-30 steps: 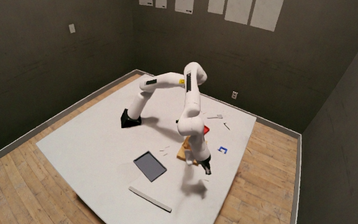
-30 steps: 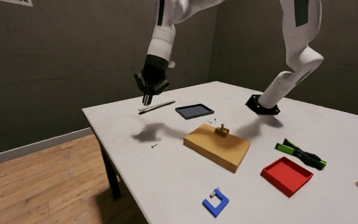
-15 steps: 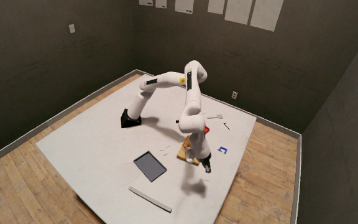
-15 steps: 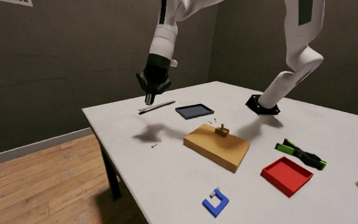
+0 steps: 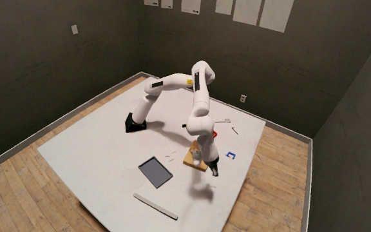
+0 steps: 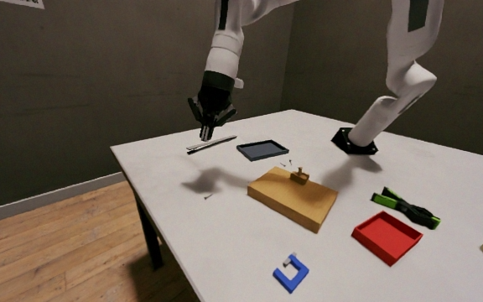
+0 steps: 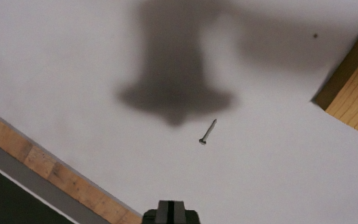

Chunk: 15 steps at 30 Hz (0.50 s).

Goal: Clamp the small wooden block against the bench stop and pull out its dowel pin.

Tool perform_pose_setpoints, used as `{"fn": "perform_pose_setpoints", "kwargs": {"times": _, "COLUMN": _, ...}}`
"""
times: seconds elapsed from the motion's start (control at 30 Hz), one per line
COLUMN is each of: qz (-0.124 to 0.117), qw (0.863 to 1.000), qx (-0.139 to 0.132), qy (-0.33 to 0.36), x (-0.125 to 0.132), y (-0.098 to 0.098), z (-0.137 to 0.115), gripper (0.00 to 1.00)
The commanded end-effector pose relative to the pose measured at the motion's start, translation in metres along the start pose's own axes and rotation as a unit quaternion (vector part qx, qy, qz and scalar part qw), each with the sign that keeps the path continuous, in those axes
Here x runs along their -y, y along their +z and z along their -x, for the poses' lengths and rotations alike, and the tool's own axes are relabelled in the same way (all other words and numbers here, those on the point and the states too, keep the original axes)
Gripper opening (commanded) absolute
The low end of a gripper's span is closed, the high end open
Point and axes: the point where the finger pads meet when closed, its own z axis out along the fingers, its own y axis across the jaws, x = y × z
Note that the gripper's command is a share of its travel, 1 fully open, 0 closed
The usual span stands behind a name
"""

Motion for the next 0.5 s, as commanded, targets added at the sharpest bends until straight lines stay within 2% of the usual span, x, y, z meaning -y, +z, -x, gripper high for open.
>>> {"fn": "perform_pose_setpoints", "kwargs": {"times": 0.0, "qz": 0.004, "qw": 1.0, "qx": -0.001, "qy": 0.004, "x": -0.006, "y": -0.003, "z": 0.002, "gripper": 0.1}}
{"fn": "perform_pose_setpoints", "kwargs": {"times": 0.47, "qz": 0.007, "qw": 1.0, "qx": -0.01, "qy": 0.013, "x": -0.016, "y": -0.008, "z": 0.003, "gripper": 0.1}}
